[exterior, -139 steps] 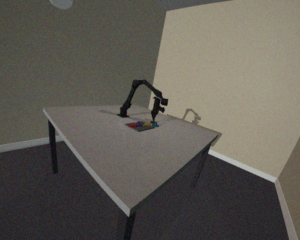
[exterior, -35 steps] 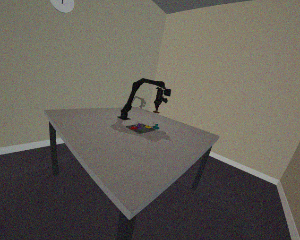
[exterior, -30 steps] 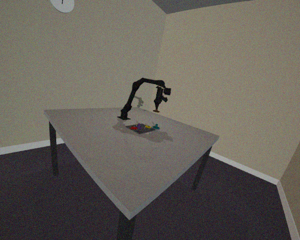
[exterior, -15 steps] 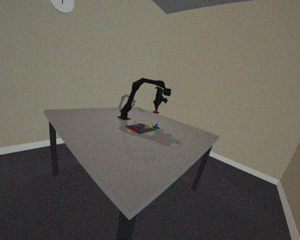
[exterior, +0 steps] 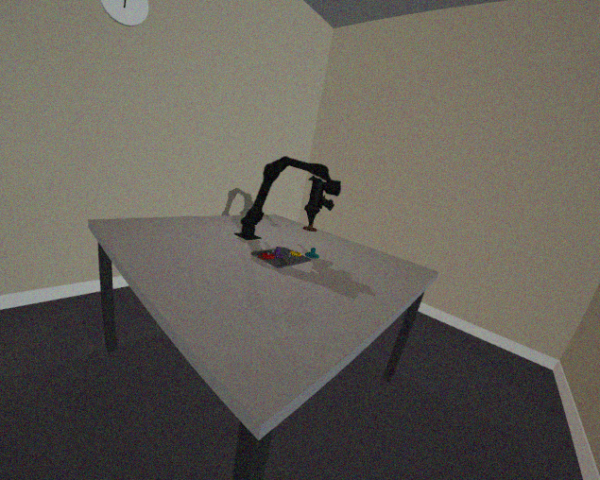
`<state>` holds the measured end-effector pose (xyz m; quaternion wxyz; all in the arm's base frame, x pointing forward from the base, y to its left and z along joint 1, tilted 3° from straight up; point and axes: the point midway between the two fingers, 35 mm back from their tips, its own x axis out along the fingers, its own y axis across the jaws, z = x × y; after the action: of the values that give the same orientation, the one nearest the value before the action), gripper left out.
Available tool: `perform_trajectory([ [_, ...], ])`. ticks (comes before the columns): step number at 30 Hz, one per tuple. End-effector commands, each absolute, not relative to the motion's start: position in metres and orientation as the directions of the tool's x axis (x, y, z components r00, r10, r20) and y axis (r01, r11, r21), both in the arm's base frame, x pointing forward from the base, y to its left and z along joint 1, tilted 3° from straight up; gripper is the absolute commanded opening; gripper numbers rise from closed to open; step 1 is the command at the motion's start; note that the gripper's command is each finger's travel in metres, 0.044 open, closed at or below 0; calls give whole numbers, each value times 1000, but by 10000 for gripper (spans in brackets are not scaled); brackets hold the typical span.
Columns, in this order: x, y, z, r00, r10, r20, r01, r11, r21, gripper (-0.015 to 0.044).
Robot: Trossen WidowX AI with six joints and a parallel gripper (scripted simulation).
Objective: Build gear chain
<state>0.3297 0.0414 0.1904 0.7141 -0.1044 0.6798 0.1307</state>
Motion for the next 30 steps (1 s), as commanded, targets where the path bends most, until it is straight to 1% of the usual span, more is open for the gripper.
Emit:
perform_trajectory([
  [1,332,31,184,39,46,-998,-333,942,31,0],
  [30,338,-42,151,38,41,-998,-333,943,26,0],
])
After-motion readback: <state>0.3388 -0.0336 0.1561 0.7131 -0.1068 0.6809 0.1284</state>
